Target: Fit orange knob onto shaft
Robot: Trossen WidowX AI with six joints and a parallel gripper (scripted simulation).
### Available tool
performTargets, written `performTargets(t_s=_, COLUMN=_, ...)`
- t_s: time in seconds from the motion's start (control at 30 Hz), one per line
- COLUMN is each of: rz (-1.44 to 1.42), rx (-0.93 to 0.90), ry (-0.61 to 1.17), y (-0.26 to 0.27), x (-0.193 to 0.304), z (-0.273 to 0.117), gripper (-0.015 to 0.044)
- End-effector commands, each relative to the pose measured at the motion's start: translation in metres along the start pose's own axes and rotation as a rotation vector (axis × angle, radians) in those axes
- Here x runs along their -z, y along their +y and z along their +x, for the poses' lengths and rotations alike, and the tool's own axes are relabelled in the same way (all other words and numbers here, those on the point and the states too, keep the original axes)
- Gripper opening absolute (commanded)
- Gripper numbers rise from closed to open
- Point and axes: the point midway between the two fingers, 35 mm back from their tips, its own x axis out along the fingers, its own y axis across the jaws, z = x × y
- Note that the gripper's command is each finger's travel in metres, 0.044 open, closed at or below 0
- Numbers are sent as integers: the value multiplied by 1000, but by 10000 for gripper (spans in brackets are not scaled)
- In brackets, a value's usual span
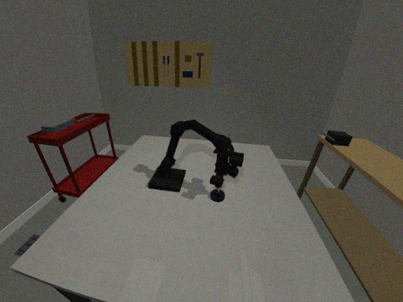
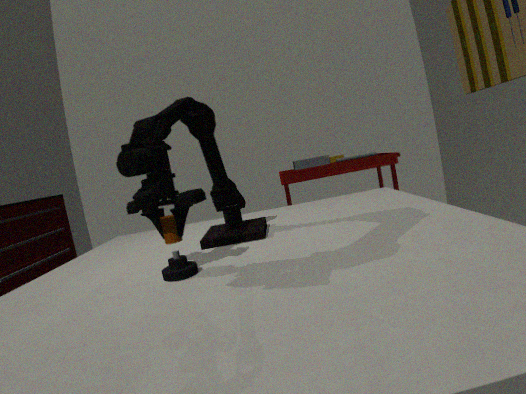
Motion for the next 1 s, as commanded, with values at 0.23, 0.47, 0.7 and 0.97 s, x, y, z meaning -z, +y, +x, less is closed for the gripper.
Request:
performTargets(t_s=0.23, rz=-289, rx=-2, ry=-13, y=0, x=-3, z=-3, gripper=0)
performTargets(t_s=0.47, rz=-467, rx=-1, ry=-13, y=0, x=-6, z=-3, gripper=0)
performTargets(t_s=0.7, rz=-642, rx=0, ry=-14, y=1, x=-5, z=-3, gripper=0)
performTargets(t_s=0.97, rz=-844, rx=2, ry=-13, y=1, x=-4, z=-3, gripper=0)
